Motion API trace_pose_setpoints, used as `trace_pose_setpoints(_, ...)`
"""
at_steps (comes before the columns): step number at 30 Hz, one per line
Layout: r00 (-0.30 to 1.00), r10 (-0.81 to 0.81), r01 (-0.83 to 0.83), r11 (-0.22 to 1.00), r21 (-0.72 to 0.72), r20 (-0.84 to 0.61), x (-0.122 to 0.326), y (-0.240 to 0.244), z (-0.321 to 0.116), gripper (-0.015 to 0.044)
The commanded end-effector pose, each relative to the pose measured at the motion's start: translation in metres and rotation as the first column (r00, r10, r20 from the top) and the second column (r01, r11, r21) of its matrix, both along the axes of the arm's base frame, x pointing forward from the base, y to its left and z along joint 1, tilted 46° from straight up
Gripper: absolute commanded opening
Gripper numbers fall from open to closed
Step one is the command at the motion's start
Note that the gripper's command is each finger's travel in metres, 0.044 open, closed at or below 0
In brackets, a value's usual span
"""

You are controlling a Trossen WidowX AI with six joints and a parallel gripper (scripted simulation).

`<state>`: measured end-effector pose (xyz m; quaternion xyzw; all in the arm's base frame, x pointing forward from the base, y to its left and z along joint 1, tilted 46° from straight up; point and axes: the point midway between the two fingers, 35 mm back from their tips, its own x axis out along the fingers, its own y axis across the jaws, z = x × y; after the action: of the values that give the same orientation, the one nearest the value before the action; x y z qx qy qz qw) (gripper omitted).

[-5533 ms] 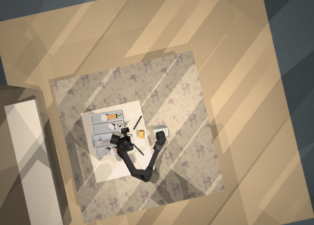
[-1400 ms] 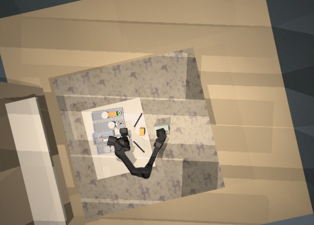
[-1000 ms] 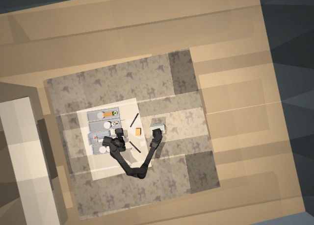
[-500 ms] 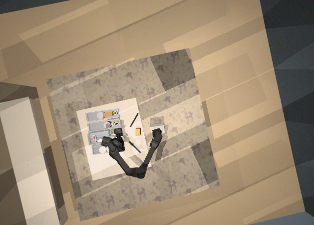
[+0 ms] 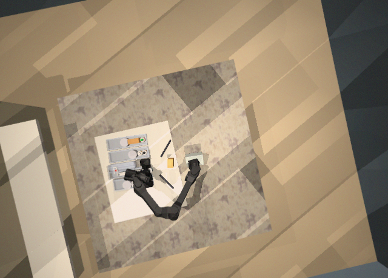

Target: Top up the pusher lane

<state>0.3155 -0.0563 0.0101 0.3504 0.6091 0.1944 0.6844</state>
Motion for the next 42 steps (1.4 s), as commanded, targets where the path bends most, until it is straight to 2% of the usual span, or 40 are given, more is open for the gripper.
trace_pose_setpoints(1, 1.0, -0.006, 0.006, 1.0, 0.0, 0.017, 0.008, -0.003, 0.002, 0.0)
trace_pose_setpoints(42, 1.0, -0.006, 0.006, 1.0, 0.0, 0.018, 0.024, -0.009, 0.005, 0.0)
